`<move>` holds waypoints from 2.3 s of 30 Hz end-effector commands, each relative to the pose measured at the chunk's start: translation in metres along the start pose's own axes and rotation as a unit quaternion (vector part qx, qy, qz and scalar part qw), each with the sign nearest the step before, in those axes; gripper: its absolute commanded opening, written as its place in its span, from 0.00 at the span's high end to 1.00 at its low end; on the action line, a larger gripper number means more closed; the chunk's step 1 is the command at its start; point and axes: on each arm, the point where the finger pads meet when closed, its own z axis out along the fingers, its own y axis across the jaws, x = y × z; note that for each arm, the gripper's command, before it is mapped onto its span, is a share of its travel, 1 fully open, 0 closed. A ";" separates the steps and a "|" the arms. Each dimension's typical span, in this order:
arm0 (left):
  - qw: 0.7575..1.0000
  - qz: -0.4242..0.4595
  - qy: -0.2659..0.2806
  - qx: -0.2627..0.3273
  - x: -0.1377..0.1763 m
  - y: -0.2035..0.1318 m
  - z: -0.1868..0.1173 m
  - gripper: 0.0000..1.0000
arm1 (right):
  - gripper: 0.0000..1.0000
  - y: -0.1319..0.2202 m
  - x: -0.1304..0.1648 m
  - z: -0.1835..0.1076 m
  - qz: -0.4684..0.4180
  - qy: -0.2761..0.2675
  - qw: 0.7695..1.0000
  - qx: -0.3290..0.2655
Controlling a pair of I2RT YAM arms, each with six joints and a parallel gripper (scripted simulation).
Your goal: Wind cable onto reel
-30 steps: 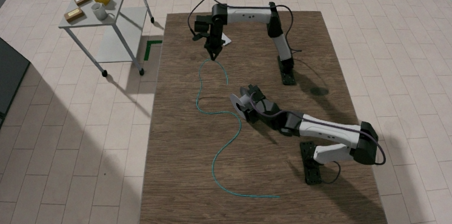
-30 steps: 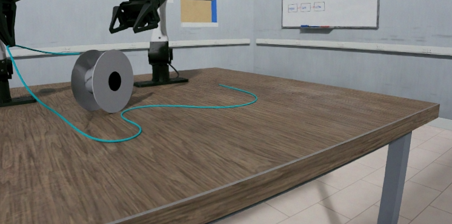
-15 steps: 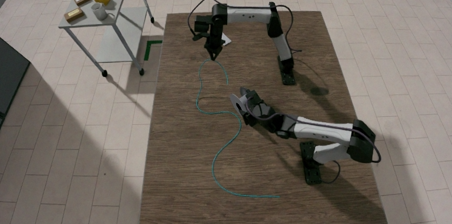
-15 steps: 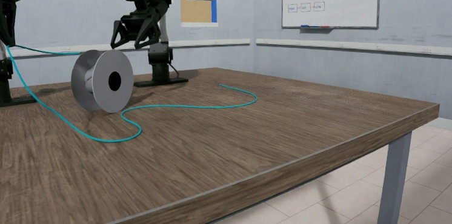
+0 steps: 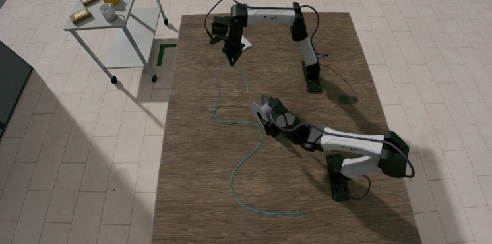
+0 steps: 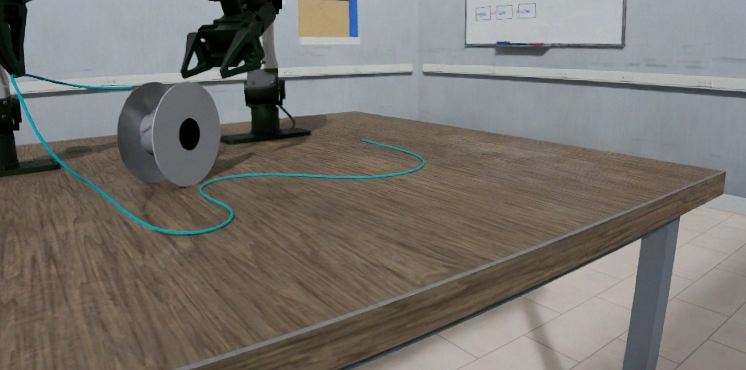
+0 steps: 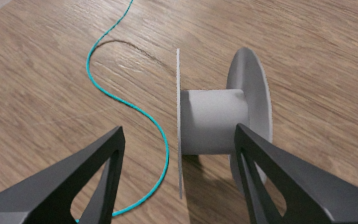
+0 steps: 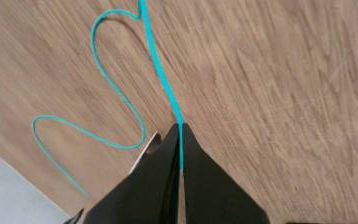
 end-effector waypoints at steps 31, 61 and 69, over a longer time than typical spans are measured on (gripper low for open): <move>1.000 0.003 -0.005 -0.001 0.002 0.002 -0.003 0.25 | 1.00 0.025 0.041 -0.003 -0.008 -0.017 1.000 -0.009; 1.000 0.002 -0.008 -0.005 -0.008 0.000 -0.002 0.25 | 1.00 0.045 0.080 0.006 -0.008 -0.017 1.000 -0.010; 1.000 0.003 -0.004 -0.002 -0.004 0.004 -0.002 0.25 | 1.00 0.052 0.097 0.007 -0.008 -0.018 1.000 -0.012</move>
